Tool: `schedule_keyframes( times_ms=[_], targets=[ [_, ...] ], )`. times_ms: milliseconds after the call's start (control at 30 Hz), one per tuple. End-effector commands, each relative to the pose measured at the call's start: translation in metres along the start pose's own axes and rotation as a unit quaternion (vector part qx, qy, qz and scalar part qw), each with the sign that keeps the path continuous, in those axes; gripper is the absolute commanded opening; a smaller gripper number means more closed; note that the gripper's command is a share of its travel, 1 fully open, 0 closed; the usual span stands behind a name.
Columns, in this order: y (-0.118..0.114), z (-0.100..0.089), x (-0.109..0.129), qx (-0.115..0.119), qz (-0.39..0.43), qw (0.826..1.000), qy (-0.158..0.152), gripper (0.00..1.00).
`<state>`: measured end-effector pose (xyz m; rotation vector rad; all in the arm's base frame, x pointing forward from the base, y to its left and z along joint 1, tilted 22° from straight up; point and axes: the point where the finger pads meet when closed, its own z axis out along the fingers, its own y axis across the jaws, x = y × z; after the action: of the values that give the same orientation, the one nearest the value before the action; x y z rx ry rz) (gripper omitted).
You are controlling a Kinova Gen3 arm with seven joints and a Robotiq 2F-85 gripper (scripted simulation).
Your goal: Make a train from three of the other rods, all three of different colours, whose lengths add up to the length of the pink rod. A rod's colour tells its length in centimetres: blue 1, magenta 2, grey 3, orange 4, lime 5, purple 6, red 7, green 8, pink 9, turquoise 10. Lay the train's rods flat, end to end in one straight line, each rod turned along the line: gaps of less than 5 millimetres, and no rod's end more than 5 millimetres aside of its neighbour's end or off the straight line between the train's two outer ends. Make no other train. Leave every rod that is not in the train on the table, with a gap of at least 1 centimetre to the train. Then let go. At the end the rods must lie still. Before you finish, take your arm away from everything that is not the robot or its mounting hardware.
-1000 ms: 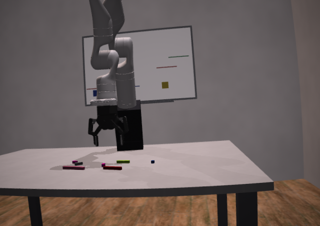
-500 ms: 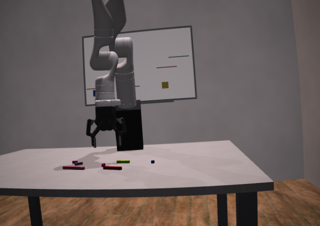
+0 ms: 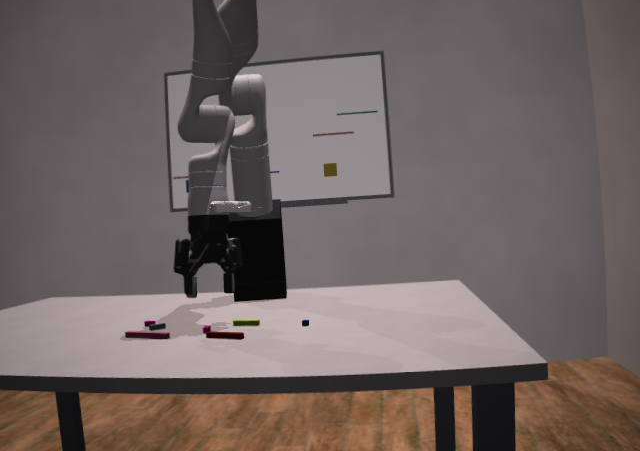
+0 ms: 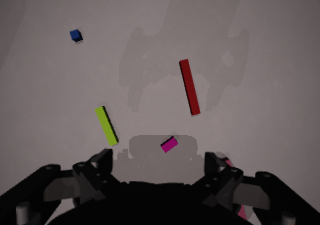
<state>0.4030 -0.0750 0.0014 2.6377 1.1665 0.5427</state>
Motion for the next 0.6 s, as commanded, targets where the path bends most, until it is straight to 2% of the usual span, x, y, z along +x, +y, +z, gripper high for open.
schedule_keyframes(
  times_ms=[0,133,200,267,400,567],
  targets=[
    [-0.0034,0.0019,0.0028,-0.001,-0.056,0.998,0.000,1.00],
    [-0.0026,0.0026,0.0029,-0.002,-0.158,0.987,0.001,1.00],
    [-0.0026,0.0026,0.0029,-0.002,-0.158,0.987,0.001,1.00],
    [-0.0024,0.0027,0.0031,-0.003,-0.209,0.978,0.001,1.00],
    [-0.0023,0.0028,0.0036,-0.003,-0.310,0.951,0.002,1.00],
    [-0.0029,0.0023,0.0045,-0.003,-0.430,0.903,0.003,1.00]
  ],
)
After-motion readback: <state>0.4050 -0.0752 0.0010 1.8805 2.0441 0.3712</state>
